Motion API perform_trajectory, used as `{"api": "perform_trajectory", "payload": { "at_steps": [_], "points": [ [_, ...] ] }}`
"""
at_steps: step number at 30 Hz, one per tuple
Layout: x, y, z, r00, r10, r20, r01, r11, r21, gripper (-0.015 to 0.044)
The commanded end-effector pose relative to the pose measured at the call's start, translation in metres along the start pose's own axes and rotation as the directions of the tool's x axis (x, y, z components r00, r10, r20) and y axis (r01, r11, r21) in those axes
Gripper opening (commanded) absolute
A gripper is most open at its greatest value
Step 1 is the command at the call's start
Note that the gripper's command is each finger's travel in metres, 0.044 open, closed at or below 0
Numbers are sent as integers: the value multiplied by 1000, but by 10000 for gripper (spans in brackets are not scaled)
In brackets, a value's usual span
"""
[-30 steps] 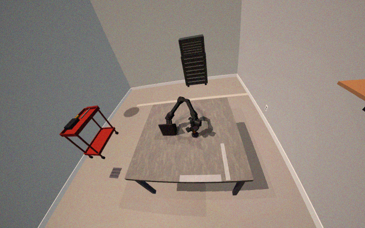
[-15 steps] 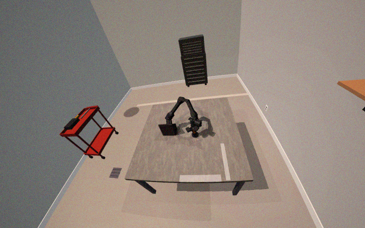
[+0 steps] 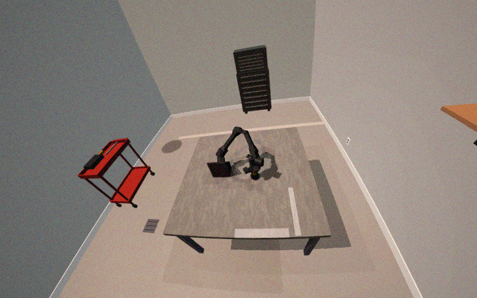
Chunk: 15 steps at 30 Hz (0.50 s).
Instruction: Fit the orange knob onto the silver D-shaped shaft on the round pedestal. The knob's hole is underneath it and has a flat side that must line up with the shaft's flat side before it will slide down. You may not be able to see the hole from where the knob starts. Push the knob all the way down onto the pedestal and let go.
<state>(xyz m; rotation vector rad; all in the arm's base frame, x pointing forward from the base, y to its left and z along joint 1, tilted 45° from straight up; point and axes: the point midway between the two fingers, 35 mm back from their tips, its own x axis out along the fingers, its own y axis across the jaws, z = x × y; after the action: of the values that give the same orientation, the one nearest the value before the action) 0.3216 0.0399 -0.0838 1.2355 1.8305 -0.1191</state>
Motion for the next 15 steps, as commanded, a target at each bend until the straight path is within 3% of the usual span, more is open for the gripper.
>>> {"api": "perform_trajectory", "payload": {
  "at_steps": [1,7,15],
  "points": [
    [0,0,0,1000,0,0,0,1000,0,0],
    [0,0,0,1000,0,0,0,1000,0,0],
    [0,0,0,1000,0,0,0,1000,0,210]
  ]
}}
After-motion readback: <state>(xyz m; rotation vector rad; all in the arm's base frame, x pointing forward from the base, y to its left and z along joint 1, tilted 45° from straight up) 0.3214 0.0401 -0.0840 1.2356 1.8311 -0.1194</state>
